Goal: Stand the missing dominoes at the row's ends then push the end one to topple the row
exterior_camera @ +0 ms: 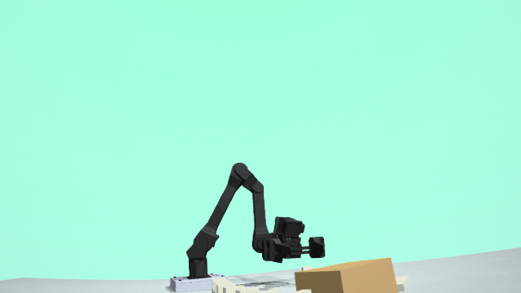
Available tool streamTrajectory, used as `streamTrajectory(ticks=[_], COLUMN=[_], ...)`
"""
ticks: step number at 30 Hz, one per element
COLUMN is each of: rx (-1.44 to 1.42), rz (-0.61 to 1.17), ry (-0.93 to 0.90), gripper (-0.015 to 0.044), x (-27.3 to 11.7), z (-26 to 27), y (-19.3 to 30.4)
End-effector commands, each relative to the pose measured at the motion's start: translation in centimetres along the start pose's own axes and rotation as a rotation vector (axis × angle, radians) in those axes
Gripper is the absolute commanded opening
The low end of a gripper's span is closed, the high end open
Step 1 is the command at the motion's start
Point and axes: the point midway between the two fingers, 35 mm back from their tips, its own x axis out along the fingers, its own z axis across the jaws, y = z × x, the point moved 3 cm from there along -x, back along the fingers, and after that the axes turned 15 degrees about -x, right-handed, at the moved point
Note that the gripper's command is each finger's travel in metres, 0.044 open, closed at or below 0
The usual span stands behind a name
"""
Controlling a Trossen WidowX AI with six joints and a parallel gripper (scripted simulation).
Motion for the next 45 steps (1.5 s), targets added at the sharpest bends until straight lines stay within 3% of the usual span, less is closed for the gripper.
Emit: streamTrajectory(ticks=[1, 8, 18, 33, 45], rx=[-0.025, -0.105, -0.039, 0.025, 0.047], rz=[0.034, 0.274, 0.661, 1.203, 1.431], ry=[-0.069, -0.283, -0.452, -0.462, -0.413], gripper=[0.044, 0.044, 0.044, 0.044, 0.044], x=[1.6, 6.4, 9.0, 7.2, 5.2], z=[2.0, 6.1, 6.0, 0.3, -2.9], y=[-1.0, -2.4, -4.4, -6.3, -7.4])
